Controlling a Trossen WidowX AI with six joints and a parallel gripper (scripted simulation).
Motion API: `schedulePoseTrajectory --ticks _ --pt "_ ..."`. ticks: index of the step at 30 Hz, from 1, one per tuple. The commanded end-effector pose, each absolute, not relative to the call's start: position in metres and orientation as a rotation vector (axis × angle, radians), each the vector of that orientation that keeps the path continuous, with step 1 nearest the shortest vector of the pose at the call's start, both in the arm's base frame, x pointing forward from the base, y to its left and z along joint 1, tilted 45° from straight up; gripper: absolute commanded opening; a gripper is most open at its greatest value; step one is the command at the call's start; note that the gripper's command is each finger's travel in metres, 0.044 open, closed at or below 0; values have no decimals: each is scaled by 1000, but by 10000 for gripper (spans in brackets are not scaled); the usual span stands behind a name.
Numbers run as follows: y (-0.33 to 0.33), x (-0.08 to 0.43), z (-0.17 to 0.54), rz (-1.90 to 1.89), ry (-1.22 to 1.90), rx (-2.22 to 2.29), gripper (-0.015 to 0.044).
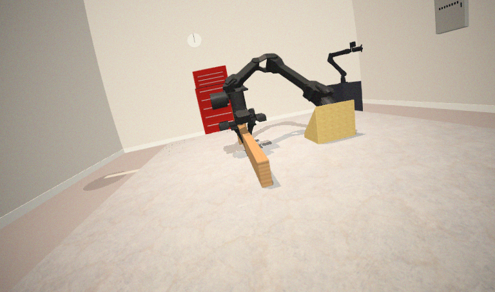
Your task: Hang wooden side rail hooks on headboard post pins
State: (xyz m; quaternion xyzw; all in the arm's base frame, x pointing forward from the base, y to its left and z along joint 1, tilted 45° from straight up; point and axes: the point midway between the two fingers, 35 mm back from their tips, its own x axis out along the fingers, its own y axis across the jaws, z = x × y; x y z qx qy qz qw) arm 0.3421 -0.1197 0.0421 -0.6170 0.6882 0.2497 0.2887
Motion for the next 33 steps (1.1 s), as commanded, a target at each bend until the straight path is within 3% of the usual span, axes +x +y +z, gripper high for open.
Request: schedulePoseTrajectory --ticks 1,33 --pt "-118 344 46 662 1825 -1658 0" --pt "-120 344 49 662 1825 -1658 0"
